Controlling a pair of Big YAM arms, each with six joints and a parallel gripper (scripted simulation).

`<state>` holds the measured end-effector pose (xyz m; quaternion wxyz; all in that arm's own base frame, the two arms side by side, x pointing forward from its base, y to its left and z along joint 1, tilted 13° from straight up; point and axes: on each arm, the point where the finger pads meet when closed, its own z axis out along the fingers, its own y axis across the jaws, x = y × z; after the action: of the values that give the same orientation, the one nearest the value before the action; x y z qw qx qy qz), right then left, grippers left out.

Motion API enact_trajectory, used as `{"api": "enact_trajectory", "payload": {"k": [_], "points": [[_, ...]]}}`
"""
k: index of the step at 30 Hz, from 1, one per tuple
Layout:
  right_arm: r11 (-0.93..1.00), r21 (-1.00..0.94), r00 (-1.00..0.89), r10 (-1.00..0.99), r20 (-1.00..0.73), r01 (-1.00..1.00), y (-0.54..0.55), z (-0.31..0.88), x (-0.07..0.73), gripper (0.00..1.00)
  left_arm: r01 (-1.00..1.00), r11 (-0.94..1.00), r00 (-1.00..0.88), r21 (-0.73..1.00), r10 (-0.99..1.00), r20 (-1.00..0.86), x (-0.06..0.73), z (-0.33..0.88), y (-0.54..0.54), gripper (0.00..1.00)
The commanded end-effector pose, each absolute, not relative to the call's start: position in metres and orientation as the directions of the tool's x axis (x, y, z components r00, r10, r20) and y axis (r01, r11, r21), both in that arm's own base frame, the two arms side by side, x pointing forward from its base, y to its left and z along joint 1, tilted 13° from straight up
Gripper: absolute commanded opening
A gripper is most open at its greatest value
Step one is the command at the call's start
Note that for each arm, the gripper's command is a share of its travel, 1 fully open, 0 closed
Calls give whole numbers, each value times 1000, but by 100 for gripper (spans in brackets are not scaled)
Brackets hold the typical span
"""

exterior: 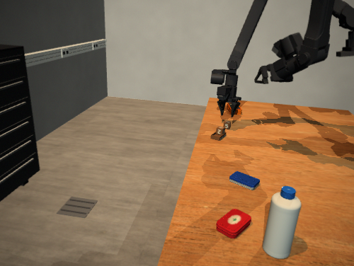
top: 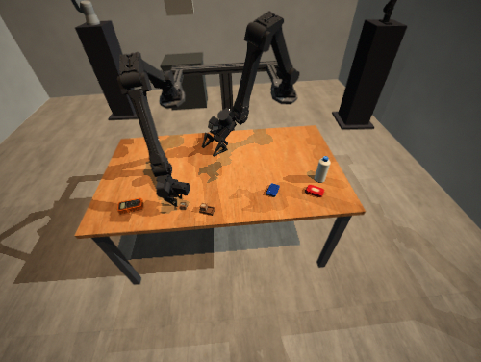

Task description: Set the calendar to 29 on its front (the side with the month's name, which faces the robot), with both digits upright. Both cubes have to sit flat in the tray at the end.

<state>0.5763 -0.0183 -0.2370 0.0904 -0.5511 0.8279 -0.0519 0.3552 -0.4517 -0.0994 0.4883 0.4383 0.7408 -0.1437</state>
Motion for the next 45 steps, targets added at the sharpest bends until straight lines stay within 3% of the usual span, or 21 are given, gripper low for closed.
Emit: {"api": "enact_trajectory", "payload": {"k": [1,9,45], "points": [[153,-205,-154,-988,-12,-967,8,-248,579,55,789,575,-129,216,499,-857,358,-93,-457,100],[90,-222,-109,-991,72,-971,2,-243,582,55,789,575,-129,216,499,-857,358,-93,-457,100],[118,-229,-137,-988,68,-966,-10,-268,596,55,789,575,-129,216,499,-857,358,-93,-457,100]]}}
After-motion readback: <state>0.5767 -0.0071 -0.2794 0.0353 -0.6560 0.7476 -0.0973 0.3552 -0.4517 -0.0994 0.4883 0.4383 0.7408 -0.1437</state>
